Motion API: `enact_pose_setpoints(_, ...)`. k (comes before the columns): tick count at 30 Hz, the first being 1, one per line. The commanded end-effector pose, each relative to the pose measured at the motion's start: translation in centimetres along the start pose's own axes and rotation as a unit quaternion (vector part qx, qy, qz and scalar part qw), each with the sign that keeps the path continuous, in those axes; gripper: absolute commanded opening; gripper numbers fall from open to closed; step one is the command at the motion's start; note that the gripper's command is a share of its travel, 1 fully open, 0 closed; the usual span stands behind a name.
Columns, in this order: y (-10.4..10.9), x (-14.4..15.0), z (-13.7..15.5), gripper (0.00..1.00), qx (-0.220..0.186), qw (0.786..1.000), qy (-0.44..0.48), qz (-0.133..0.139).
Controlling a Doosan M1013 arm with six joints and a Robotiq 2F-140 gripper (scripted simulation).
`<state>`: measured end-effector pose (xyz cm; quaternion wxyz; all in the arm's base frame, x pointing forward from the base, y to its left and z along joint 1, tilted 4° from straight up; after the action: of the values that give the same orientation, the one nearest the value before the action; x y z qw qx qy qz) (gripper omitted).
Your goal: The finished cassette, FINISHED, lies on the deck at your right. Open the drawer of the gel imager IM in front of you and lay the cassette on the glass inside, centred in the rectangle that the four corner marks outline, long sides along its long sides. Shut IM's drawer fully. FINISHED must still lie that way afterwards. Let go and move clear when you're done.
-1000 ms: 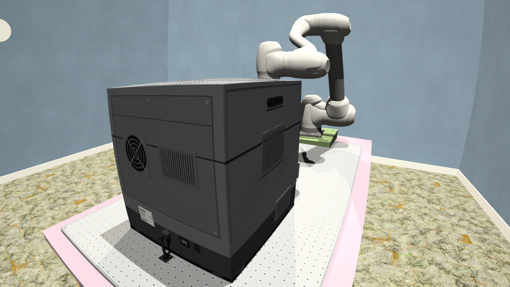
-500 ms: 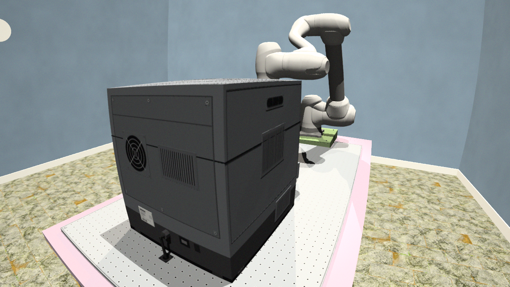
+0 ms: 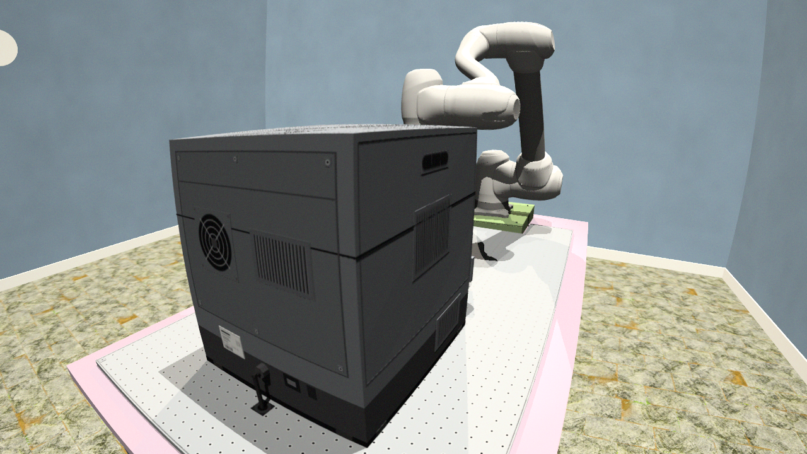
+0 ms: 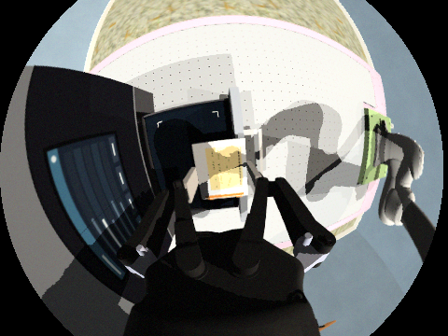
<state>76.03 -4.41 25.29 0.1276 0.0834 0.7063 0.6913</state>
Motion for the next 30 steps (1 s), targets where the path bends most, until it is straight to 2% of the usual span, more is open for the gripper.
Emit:
enact_pose_setpoints(1,-0.1,-0.3,0.1,0.10,0.000,1.000,0.000,0.000)
enact_pose_setpoints(30,-1.6,-2.7,0.6,0.10,0.000,1.000,0.000,0.000)
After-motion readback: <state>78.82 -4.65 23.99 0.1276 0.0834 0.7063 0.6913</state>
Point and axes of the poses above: the point where the finger pads meet when closed, its own y axis back along the fingers, its own x axis across the jaws, z = x × y, the point moved 10 cm from there along y, back along the fingers, and after that the axes turned 13 degrees about -y, right-handed, at the moved point
